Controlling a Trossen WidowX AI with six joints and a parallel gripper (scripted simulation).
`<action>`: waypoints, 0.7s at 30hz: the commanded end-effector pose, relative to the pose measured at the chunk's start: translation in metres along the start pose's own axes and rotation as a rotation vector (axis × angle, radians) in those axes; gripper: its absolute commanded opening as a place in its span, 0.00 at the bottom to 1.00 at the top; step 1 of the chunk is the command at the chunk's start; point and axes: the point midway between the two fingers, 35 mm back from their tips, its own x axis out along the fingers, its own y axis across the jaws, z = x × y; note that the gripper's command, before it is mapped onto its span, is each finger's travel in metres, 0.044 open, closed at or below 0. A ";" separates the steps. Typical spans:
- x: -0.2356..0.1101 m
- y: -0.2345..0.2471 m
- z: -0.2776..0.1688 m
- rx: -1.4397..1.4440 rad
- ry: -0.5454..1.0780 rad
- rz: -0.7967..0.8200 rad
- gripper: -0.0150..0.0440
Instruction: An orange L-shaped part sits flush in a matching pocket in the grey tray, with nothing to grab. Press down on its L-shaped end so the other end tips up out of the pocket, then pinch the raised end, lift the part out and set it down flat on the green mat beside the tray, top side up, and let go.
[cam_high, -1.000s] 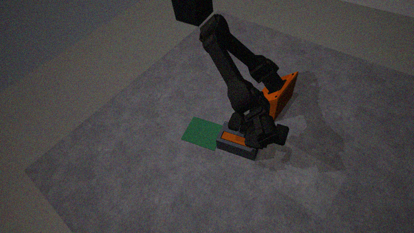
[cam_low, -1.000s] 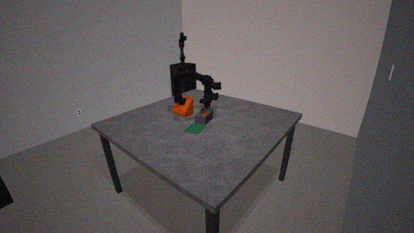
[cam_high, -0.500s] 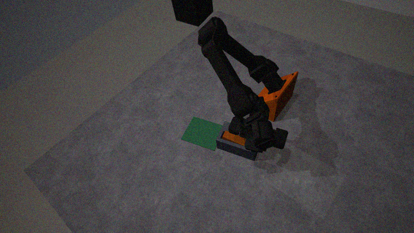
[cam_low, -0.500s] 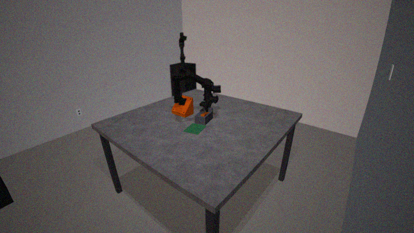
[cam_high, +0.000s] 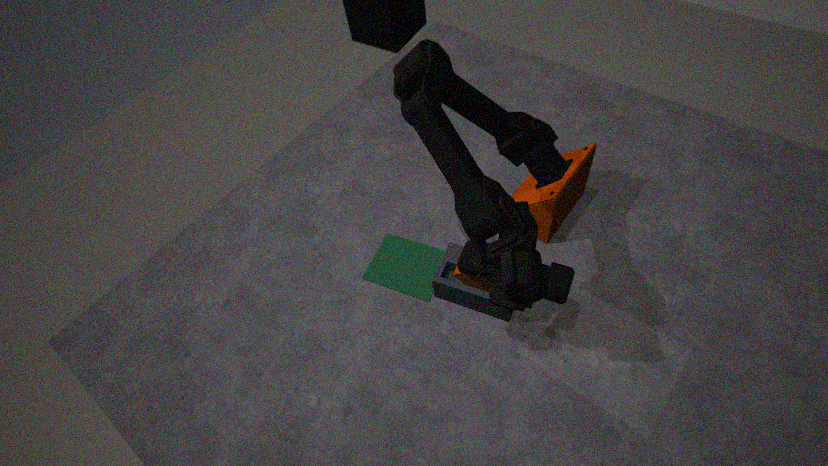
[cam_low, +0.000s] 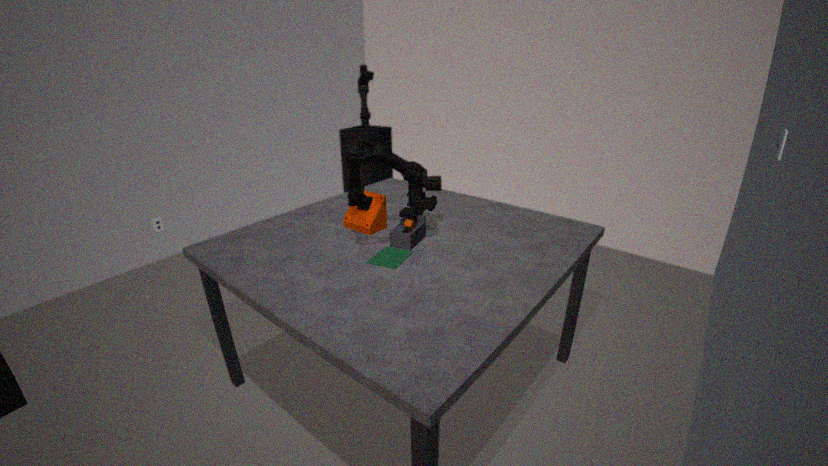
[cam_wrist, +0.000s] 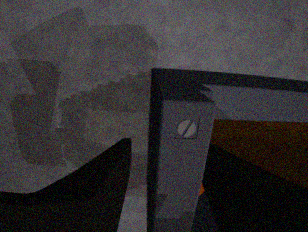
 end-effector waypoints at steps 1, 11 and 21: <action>0.003 -0.002 -0.001 -0.001 0.004 -0.008 0.56; 0.003 -0.002 -0.001 -0.001 0.004 -0.008 0.56; -0.004 0.004 0.000 -0.001 0.000 -0.002 0.56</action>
